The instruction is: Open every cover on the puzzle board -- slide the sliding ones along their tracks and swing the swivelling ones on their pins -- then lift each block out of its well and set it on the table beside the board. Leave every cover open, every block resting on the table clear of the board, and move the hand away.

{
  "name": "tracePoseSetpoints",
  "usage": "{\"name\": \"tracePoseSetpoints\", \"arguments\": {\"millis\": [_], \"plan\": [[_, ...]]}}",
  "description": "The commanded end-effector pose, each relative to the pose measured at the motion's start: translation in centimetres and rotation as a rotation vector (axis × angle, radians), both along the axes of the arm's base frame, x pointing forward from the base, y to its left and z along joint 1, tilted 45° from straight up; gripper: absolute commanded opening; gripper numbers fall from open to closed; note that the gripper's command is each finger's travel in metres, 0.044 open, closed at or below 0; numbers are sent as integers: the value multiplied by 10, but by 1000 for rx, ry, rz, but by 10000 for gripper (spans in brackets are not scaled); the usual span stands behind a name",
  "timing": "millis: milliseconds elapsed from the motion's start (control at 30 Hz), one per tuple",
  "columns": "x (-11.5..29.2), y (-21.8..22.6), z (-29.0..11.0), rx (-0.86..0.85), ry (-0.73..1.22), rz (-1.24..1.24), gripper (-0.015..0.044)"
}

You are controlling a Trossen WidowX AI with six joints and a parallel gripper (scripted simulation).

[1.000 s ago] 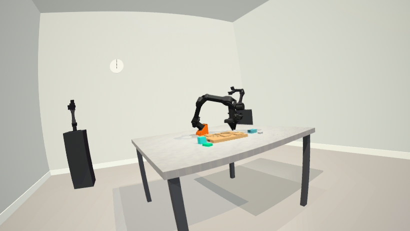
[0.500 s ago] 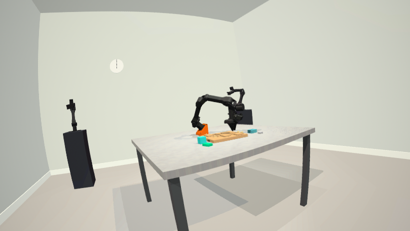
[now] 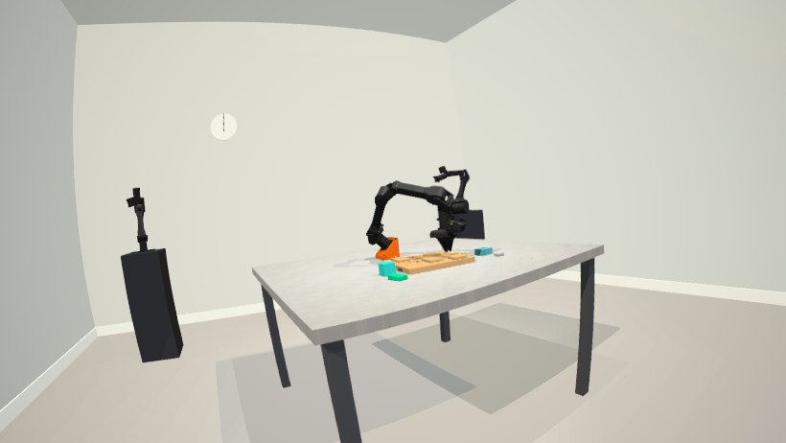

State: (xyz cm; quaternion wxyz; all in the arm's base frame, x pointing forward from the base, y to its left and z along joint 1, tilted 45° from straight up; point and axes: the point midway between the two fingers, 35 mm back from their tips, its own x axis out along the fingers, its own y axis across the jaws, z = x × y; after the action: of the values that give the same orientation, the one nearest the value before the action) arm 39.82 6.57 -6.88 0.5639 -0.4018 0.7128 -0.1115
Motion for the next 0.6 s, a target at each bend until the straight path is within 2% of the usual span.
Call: {"name": "tracePoseSetpoints", "arguments": {"millis": [0, 567], "plan": [[0, -3, -3, -2, 2, 5, 144], [0, -13, -12, -3, 2, 5, 144]]}}
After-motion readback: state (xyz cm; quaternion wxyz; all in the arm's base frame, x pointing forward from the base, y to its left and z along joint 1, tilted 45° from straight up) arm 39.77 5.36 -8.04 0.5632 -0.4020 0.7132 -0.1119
